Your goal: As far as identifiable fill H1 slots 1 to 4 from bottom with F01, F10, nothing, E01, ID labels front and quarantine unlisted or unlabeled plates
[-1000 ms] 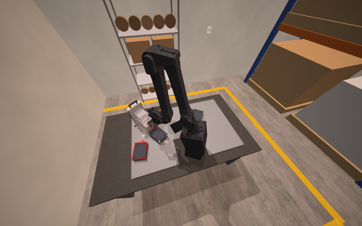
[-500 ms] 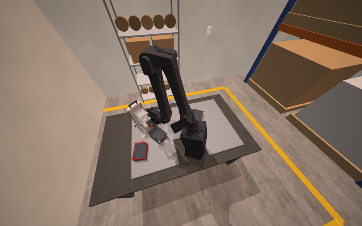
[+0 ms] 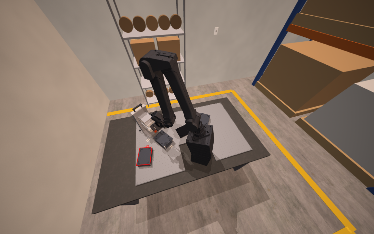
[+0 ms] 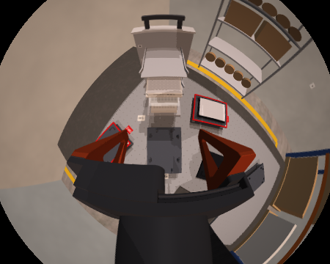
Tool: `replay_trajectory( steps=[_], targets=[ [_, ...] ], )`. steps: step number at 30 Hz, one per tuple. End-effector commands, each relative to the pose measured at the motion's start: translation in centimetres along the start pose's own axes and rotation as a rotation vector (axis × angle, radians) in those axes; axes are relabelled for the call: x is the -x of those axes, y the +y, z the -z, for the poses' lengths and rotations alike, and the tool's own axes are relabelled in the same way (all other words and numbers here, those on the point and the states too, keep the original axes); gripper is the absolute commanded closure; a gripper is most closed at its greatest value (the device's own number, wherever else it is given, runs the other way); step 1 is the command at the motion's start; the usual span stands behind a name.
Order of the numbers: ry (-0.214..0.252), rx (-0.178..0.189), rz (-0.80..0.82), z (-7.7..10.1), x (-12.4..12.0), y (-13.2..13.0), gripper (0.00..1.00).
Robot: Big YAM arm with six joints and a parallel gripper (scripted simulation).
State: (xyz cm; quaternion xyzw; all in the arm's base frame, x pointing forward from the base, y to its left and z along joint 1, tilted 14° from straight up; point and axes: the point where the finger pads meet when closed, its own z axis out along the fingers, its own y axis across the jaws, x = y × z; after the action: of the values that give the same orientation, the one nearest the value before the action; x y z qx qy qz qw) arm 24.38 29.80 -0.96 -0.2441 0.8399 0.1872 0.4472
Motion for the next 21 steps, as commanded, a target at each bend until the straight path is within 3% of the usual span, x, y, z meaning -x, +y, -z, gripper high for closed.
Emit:
replay_trajectory(
  steps=[1, 21],
  targets=[
    [-0.023, -0.006, 0.004, -0.8, 0.9, -0.3, 0.0],
    [-0.02, -0.008, 0.005, -3.6, 1.5, -0.4, 0.0]
  ],
)
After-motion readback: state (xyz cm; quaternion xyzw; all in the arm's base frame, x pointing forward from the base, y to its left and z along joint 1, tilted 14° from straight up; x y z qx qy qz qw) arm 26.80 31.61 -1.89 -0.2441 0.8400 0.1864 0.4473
